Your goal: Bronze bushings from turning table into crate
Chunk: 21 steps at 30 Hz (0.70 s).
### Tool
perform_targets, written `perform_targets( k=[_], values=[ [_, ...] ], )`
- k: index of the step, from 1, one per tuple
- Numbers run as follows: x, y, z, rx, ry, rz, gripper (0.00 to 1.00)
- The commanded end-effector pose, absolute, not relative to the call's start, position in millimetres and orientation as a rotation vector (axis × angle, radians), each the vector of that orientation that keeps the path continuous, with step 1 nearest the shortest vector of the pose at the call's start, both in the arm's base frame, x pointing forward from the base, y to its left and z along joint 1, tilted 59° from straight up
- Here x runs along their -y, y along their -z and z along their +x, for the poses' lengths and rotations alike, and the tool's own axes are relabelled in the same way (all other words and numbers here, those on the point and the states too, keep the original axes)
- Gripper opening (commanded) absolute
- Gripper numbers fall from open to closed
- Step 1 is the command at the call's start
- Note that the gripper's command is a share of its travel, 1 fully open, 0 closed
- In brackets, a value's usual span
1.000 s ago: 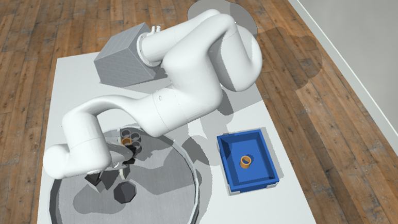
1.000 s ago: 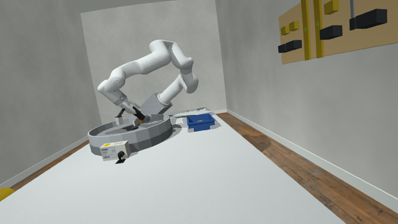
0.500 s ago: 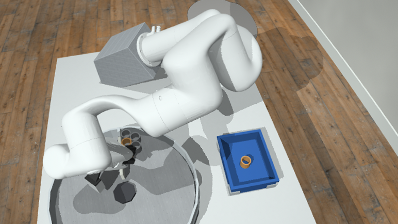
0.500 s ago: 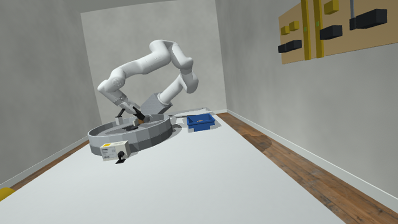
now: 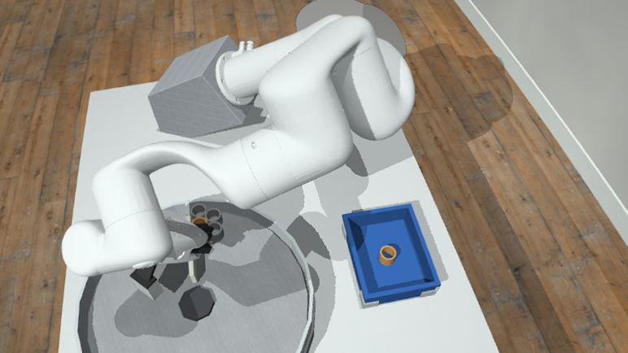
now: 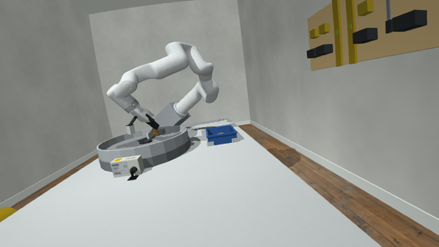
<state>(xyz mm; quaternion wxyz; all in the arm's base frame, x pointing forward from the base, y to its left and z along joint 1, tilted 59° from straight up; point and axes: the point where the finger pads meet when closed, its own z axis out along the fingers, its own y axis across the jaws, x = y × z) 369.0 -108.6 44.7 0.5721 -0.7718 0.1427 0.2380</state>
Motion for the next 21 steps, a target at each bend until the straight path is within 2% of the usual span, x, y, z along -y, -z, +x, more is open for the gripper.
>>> perform_targets(
  k=[1, 21],
  values=[
    [128, -56, 360, -0.339, -0.554, -1.813, 0.0],
    [147, -69, 350, -0.339, -0.554, -1.813, 0.0]
  ],
)
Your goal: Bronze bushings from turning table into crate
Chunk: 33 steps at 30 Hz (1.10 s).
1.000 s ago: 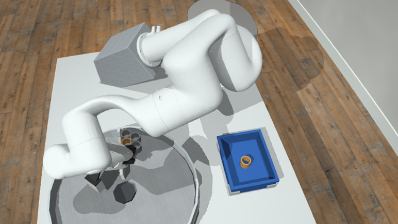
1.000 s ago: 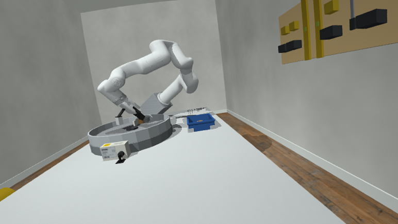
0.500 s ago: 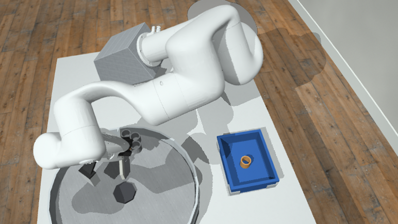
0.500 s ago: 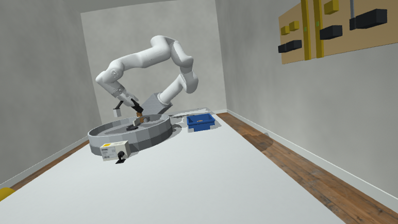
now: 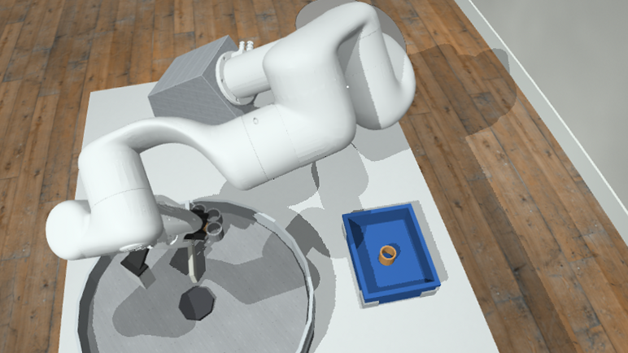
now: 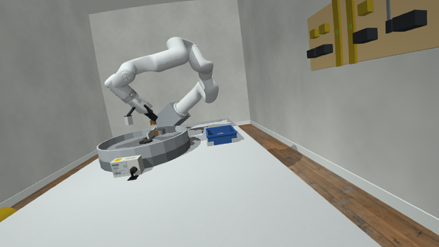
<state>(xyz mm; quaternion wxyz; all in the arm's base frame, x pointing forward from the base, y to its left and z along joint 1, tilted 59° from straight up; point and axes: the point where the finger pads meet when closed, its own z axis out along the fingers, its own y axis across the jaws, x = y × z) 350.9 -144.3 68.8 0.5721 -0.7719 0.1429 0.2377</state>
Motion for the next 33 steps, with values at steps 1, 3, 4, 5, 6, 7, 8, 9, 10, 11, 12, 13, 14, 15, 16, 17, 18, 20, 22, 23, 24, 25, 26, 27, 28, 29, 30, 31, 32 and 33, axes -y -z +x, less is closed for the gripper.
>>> perform_targets(
  k=[1, 3, 4, 5, 6, 7, 8, 9, 10, 11, 12, 13, 14, 15, 16, 17, 18, 20, 22, 23, 24, 25, 26, 27, 28, 29, 30, 31, 32, 33],
  values=[
    [147, -69, 350, -0.339, -0.554, -1.813, 0.0],
    [147, -69, 350, -0.339, -0.554, -1.813, 0.0],
    [147, -69, 350, -0.339, -0.554, -1.813, 0.0],
    [146, -70, 350, -0.339, -0.554, -1.813, 0.0],
    [146, -70, 350, -0.339, -0.554, -1.813, 0.0],
    [146, -70, 350, -0.339, -0.554, -1.813, 0.0],
    [146, -70, 350, -0.339, -0.554, -1.813, 0.0],
    [146, -71, 350, -0.339, -0.554, -1.813, 0.0],
    [145, -72, 350, -0.339, -0.554, -1.813, 0.0],
    [144, -73, 350, -0.339, -0.554, -1.813, 0.0],
    [142, -75, 350, -0.339, -0.554, -1.813, 0.0],
    [141, -77, 349, -0.339, -0.554, -1.813, 0.0],
    [138, -80, 349, -0.339, -0.554, -1.813, 0.0],
    [136, -83, 348, -0.339, -0.554, -1.813, 0.0],
    [133, -87, 348, -0.339, -0.554, -1.813, 0.0],
    [130, -92, 347, -0.339, -0.554, -1.813, 0.0],
    [126, -96, 346, -0.339, -0.554, -1.813, 0.0],
    [118, -107, 344, -0.339, -0.554, -1.813, 0.0],
    [108, -120, 342, -0.339, -0.554, -1.813, 0.0],
    [102, -128, 341, -0.339, -0.554, -1.813, 0.0],
    [102, -128, 341, -0.339, -0.554, -1.813, 0.0],
    [102, -128, 341, -0.339, -0.554, -1.813, 0.0],
    [96, -135, 340, -0.339, -0.554, -1.813, 0.0],
    [90, -143, 339, -0.339, -0.554, -1.813, 0.0],
    [84, -151, 338, -0.339, -0.554, -1.813, 0.0],
    [80, -157, 337, -0.339, -0.554, -1.813, 0.0],
    [76, -162, 336, -0.339, -0.554, -1.813, 0.0],
    [72, -167, 335, -0.339, -0.554, -1.813, 0.0],
    [68, -173, 334, -0.339, -0.554, -1.813, 0.0],
    [63, -179, 333, -0.339, -0.554, -1.813, 0.0]
  ],
)
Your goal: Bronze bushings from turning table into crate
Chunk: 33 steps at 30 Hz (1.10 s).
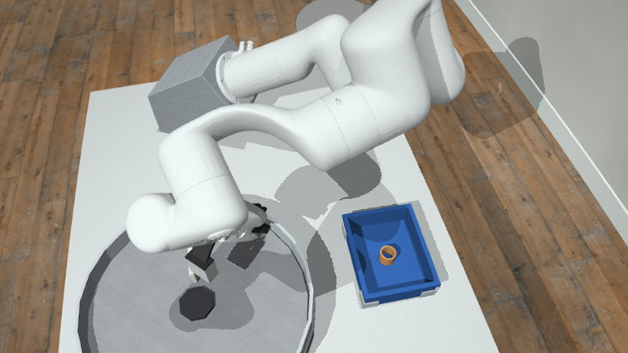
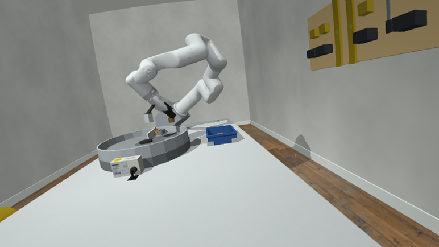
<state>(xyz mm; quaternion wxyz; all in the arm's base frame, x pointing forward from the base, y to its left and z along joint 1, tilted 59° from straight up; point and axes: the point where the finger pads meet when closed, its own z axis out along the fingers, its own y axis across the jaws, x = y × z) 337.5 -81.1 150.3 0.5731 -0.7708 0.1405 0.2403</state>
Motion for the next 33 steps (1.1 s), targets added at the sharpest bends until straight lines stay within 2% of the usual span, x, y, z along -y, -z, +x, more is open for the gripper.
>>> perform_targets(
  k=[1, 33],
  values=[
    [59, -184, 332, -0.339, -0.554, -1.813, 0.0],
    [-64, -345, 307, -0.339, -0.554, -1.813, 0.0]
  ],
)
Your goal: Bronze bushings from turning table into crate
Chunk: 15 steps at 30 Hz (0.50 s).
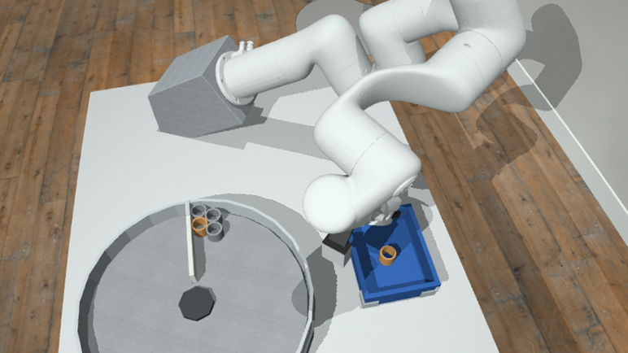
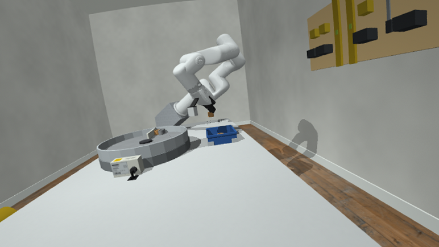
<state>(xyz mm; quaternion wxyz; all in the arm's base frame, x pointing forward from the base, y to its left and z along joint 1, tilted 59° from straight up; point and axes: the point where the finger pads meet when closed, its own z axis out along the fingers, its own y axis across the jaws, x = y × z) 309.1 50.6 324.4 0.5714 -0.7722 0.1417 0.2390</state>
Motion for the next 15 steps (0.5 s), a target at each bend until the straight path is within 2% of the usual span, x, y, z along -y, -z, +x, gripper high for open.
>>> perform_targets(
  k=[1, 15],
  values=[
    [-65.7, -347.5, 306.8, -0.339, -0.554, -1.813, 0.0],
    [-70.1, -353.3, 305.9, -0.339, -0.554, -1.813, 0.0]
  ],
)
